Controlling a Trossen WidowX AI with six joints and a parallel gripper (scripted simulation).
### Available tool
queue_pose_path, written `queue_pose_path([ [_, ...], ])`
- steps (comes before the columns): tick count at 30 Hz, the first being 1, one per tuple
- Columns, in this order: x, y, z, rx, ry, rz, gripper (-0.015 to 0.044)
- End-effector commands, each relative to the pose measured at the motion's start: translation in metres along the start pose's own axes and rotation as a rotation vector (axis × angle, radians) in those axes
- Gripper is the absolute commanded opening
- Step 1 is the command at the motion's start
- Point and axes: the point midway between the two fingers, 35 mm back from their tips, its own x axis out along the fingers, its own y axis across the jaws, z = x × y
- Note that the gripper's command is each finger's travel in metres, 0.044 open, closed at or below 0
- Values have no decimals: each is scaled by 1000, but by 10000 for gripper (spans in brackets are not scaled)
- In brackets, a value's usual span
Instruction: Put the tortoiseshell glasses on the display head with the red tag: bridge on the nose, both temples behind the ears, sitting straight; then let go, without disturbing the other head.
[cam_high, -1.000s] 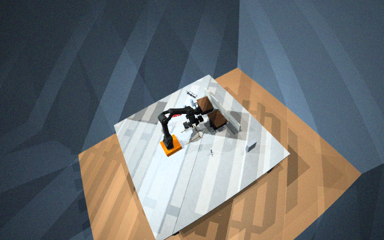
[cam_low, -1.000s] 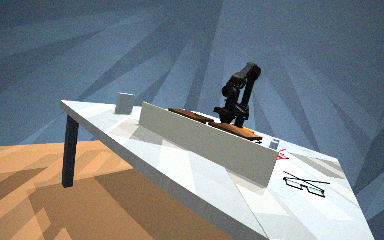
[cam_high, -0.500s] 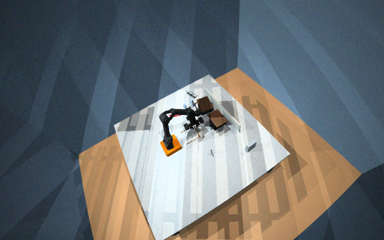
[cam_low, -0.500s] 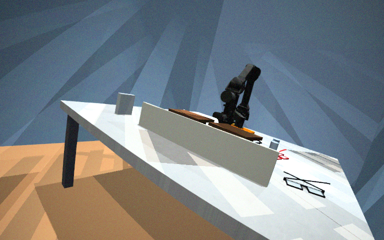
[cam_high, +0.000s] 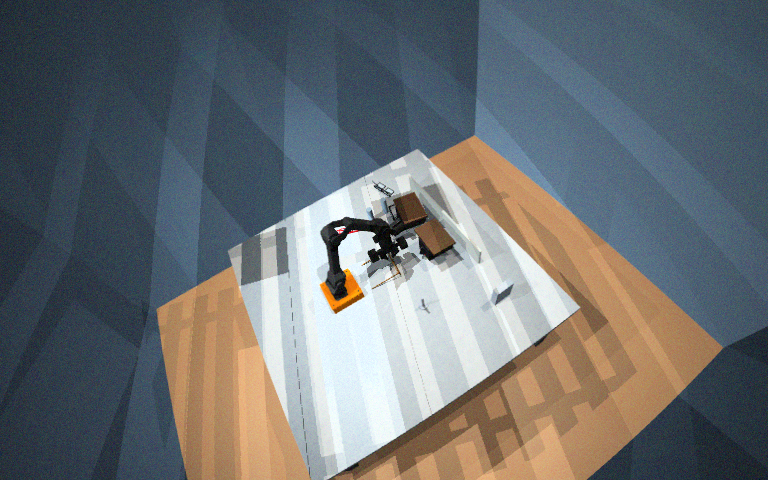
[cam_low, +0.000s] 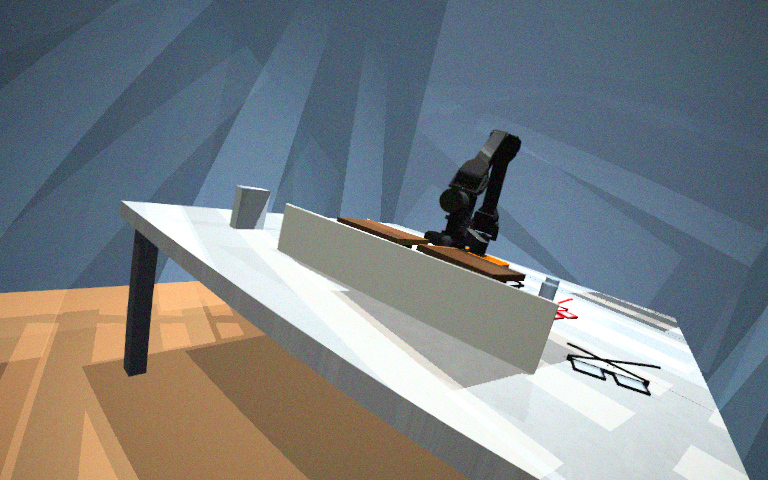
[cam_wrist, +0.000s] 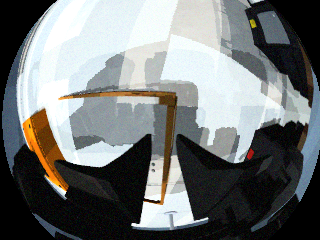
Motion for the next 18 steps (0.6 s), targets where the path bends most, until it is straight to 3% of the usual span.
queue_pose_path([
  [1,0,0,0,0,0,-1,74],
  [12,0,0,0,0,0,-1,1],
  [18,-3,-1,0,0,0,-1,0],
])
